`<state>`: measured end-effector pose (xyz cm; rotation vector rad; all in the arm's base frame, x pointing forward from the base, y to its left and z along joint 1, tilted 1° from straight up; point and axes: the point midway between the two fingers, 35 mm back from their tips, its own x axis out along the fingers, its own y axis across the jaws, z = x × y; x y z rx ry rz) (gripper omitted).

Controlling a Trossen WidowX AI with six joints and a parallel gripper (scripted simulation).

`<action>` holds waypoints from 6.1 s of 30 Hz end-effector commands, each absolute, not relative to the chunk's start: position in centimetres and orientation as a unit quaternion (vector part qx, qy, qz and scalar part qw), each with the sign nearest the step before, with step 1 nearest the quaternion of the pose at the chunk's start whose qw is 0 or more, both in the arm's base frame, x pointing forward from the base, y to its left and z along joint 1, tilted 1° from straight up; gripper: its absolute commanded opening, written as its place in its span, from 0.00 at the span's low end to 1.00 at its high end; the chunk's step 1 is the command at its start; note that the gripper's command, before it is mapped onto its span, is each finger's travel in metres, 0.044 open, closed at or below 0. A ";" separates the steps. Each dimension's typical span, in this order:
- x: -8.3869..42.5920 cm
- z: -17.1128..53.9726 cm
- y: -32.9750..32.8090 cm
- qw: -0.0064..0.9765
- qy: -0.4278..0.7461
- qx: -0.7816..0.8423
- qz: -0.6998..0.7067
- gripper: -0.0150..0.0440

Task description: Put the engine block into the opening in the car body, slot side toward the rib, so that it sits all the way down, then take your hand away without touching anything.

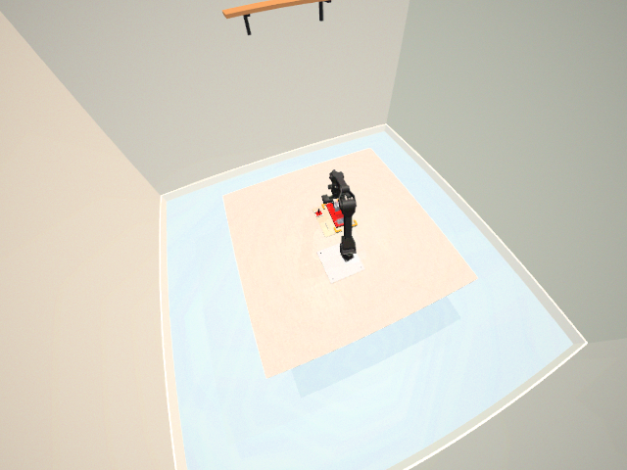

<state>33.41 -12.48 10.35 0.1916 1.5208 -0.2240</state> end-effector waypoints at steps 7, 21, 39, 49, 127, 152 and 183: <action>33.4 10.1 -12.5 0.719 0.692 0.034 -0.049 0.52; 33.4 9.8 -12.5 0.717 0.689 0.066 -0.080 0.52; 33.5 9.5 -12.5 0.717 0.690 0.061 -0.075 0.52; 33.5 9.4 -12.5 0.717 0.690 0.063 -0.077 0.52; 33.6 8.0 -12.5 0.717 0.690 0.062 -0.076 0.52; 33.6 8.1 -12.6 0.718 0.690 0.060 -0.076 1.00; 33.5 9.4 -12.6 0.717 0.690 0.062 -0.076 0.25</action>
